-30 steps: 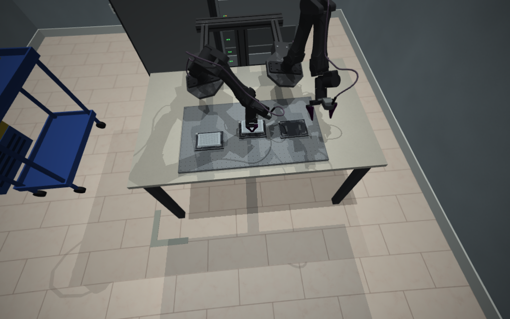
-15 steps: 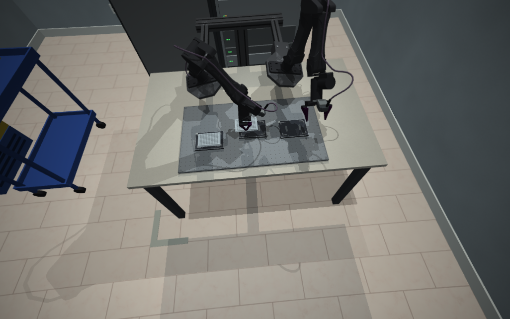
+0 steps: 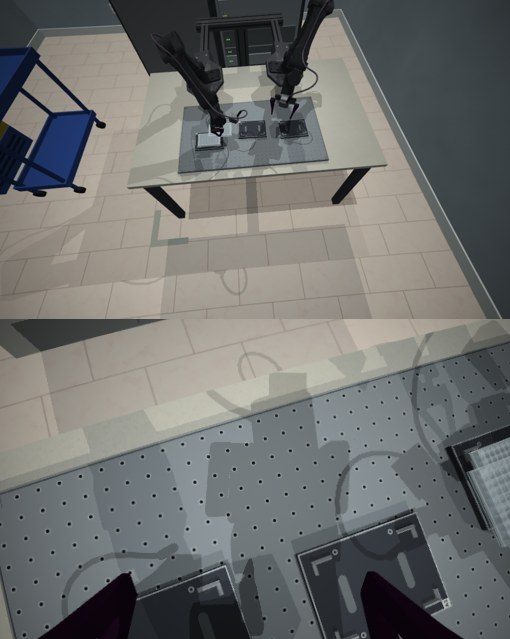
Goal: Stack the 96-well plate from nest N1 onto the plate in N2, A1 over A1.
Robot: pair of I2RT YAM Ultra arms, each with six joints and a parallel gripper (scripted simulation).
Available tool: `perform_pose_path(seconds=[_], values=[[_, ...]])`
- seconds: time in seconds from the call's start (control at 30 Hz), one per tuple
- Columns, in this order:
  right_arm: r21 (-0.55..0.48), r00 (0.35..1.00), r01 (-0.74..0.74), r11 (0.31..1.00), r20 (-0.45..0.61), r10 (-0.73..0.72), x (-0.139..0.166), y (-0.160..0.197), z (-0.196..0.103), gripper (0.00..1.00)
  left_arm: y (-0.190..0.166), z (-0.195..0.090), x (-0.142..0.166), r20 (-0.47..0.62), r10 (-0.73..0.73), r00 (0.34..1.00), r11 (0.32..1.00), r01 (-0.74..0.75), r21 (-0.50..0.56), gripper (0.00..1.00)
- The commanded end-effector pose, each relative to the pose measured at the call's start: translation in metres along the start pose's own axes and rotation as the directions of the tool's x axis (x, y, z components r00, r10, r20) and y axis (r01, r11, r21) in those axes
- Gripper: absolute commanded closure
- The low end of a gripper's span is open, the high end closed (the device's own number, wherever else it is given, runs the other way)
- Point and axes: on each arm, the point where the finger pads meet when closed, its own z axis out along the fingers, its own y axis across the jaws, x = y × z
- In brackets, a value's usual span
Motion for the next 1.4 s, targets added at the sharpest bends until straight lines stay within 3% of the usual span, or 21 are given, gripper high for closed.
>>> perform_pose_path(seconds=[0.0,0.2,0.27,0.67,0.77,1.03,1.1,1.37], values=[[0.01,0.997,0.063,0.998,0.038,-0.064,0.017,-0.003,-0.005,0.21,-0.027,-0.017,-0.021,0.014,0.024,1.0,1.0,-0.023,-0.01,0.0],[0.005,0.999,0.044,0.999,0.027,-0.044,0.051,-0.009,-0.007,0.21,-0.101,-0.047,-0.028,0.052,0.148,0.988,0.985,-0.152,0.087,0.0],[0.005,0.999,0.044,0.999,0.027,-0.044,0.051,-0.009,-0.007,0.21,-0.101,-0.047,-0.028,0.052,0.148,0.988,0.985,-0.152,0.087,0.0],[0.013,1.0,0.02,1.0,0.016,-0.02,0.072,-0.014,-0.008,0.21,-0.23,-0.146,-0.009,0.242,0.377,0.894,0.854,-0.437,0.284,0.0],[0.014,1.0,0.021,1.0,0.017,-0.021,0.071,-0.014,-0.008,0.21,-0.242,-0.16,-0.005,0.272,0.395,0.878,0.829,-0.468,0.306,0.0],[0.014,1.0,0.019,1.0,0.017,-0.019,0.071,-0.014,-0.008,0.21,-0.248,-0.165,-0.006,0.288,0.387,0.876,0.82,-0.47,0.325,0.0],[0.06,1.0,0.014,0.998,0.021,-0.015,0.07,-0.023,-0.009,0.21,-0.248,-0.165,-0.006,0.288,0.387,0.876,0.82,-0.47,0.325,0.0],[0.054,1.0,0.013,0.998,0.021,-0.014,0.07,-0.021,0.017,0.21,-0.248,-0.165,-0.006,0.289,0.388,0.875,0.82,-0.471,0.325,0.0]])
